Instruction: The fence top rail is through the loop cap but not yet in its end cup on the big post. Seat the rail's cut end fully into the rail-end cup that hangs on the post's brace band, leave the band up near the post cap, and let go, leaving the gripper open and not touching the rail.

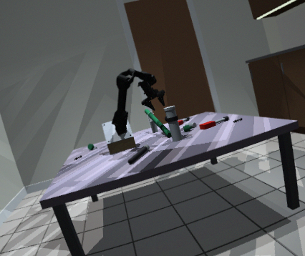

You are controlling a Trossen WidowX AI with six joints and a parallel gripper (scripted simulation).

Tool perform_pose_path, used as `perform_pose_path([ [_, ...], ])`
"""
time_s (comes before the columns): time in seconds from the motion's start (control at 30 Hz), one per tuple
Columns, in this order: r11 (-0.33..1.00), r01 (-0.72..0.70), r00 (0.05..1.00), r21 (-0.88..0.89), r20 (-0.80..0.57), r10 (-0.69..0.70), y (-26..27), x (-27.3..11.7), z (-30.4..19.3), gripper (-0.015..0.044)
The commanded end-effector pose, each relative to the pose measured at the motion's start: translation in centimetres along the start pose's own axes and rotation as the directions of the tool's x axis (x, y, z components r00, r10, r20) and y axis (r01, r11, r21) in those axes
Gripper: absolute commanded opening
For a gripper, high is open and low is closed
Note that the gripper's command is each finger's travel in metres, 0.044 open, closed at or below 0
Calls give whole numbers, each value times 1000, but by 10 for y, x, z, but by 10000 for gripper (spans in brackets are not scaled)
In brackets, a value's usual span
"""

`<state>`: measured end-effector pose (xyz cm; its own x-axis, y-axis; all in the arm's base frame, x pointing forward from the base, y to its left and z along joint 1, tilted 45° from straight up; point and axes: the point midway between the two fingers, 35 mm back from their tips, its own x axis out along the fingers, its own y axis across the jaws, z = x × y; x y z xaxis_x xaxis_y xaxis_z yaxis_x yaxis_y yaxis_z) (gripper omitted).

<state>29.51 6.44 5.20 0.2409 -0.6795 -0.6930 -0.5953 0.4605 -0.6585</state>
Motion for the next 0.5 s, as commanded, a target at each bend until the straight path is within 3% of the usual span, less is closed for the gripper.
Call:
perform_pose_path([
  [0.0, 843, -183, 981, -507, -154, 120, 8, 36, 1, 440],
  [0.13, 623, -303, 953, -721, -237, 189, 13, 56, 0, 440],
  [0.47, 610, -308, 951, -730, -241, 193, 13, 57, -1, 440],
])
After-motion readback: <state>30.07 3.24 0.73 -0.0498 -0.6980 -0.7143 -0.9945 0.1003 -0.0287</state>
